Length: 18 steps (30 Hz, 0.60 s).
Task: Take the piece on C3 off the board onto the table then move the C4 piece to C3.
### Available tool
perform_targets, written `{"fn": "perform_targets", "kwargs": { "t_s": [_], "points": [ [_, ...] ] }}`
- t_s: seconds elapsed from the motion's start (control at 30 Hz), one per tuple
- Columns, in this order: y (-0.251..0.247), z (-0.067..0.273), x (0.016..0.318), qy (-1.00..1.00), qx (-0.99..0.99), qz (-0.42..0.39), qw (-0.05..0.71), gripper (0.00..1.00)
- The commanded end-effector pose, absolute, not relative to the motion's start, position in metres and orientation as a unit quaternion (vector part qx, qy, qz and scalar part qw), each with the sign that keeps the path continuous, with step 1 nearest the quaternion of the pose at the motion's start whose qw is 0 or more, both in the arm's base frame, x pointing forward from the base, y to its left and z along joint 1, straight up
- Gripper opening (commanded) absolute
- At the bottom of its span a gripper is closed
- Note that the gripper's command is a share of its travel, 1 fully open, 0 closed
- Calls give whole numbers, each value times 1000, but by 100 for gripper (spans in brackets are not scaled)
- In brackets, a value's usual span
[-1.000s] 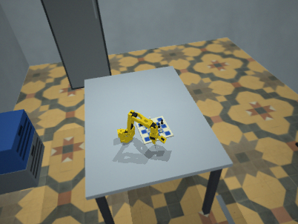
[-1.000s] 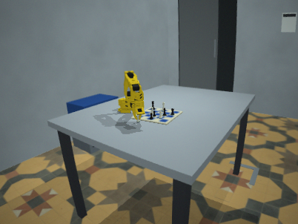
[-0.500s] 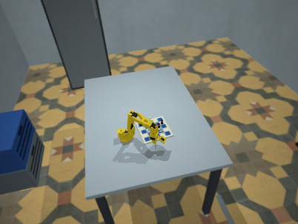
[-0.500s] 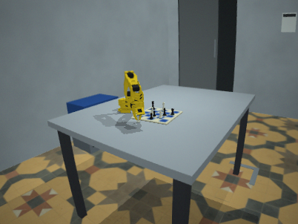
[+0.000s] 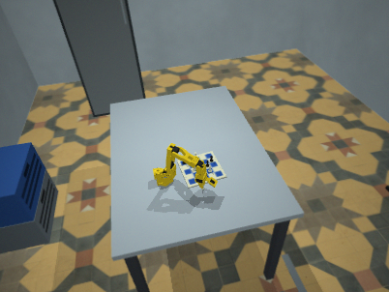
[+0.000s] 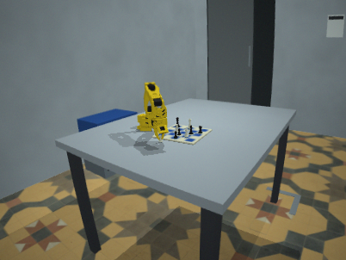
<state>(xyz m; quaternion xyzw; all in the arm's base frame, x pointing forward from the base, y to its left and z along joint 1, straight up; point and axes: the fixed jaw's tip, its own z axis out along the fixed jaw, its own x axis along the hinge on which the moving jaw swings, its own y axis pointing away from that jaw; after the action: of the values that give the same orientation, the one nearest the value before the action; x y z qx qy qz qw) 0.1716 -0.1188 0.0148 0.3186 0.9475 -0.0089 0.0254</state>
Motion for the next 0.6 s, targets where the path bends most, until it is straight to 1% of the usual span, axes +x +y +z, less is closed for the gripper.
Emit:
{"fn": "perform_targets", "kwargs": {
  "t_s": [0.0,0.33,0.57],
  "points": [
    [-117,9,167,946,325,-4,12,1],
    [-117,9,167,946,325,-4,12,8],
    [-117,9,167,946,325,-4,12,9]
  ]
}}
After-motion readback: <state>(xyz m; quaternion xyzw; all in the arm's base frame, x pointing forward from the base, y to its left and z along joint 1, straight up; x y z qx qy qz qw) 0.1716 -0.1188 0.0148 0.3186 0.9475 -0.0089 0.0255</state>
